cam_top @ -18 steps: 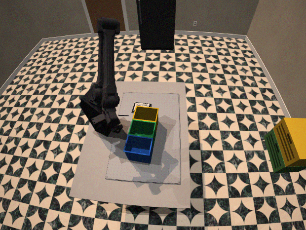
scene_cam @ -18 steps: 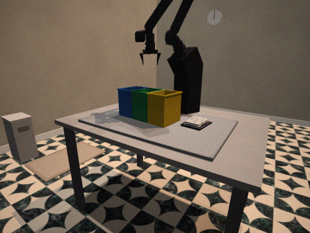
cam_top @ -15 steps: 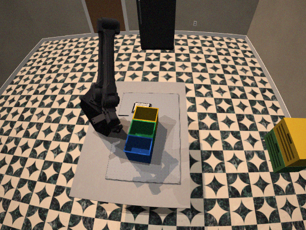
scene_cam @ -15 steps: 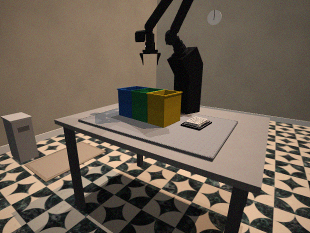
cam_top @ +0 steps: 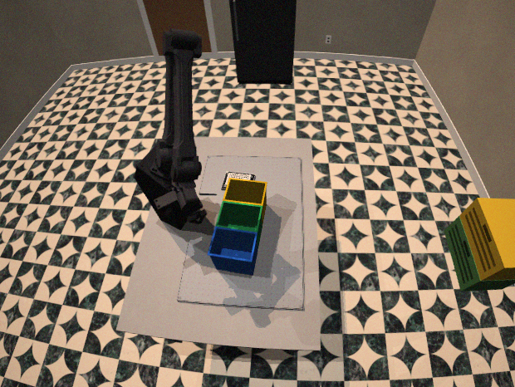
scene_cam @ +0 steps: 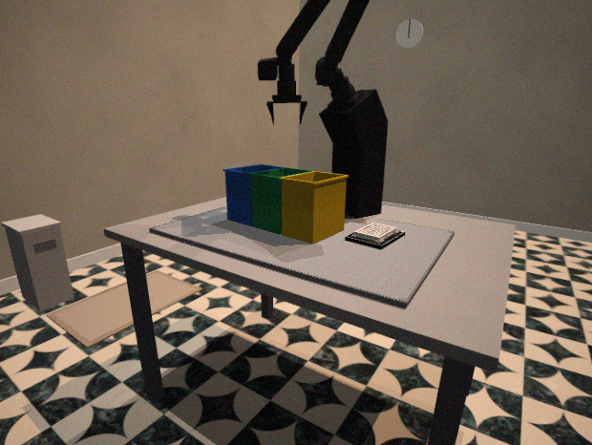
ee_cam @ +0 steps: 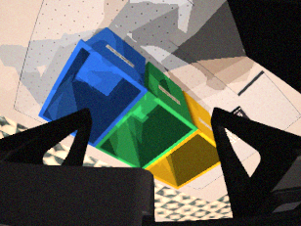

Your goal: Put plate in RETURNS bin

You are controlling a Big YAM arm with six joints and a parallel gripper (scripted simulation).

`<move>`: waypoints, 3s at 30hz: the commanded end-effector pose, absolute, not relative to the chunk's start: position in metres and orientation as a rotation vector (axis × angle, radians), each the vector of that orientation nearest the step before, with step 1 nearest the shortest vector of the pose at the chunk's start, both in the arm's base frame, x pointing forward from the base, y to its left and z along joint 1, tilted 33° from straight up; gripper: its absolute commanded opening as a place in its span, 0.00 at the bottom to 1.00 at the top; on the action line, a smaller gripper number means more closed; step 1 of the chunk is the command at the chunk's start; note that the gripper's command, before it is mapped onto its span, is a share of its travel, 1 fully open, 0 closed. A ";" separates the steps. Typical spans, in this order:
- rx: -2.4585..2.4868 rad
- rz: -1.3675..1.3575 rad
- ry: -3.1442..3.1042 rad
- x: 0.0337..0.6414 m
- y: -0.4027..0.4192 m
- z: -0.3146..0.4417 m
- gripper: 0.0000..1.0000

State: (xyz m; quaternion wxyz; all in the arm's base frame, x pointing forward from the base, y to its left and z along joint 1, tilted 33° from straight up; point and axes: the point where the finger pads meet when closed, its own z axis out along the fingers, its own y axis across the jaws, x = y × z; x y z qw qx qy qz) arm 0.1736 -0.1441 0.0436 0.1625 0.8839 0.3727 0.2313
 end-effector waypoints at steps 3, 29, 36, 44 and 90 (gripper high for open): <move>2.417 0.619 1.253 0.203 -0.145 0.055 1.00; 1.924 0.331 2.054 0.278 -0.069 0.020 1.00; 1.753 0.262 2.203 0.290 -0.047 0.012 1.00; 1.540 0.186 2.350 0.305 -0.012 0.000 1.00; 0.304 -0.118 2.637 0.302 0.182 -0.060 1.00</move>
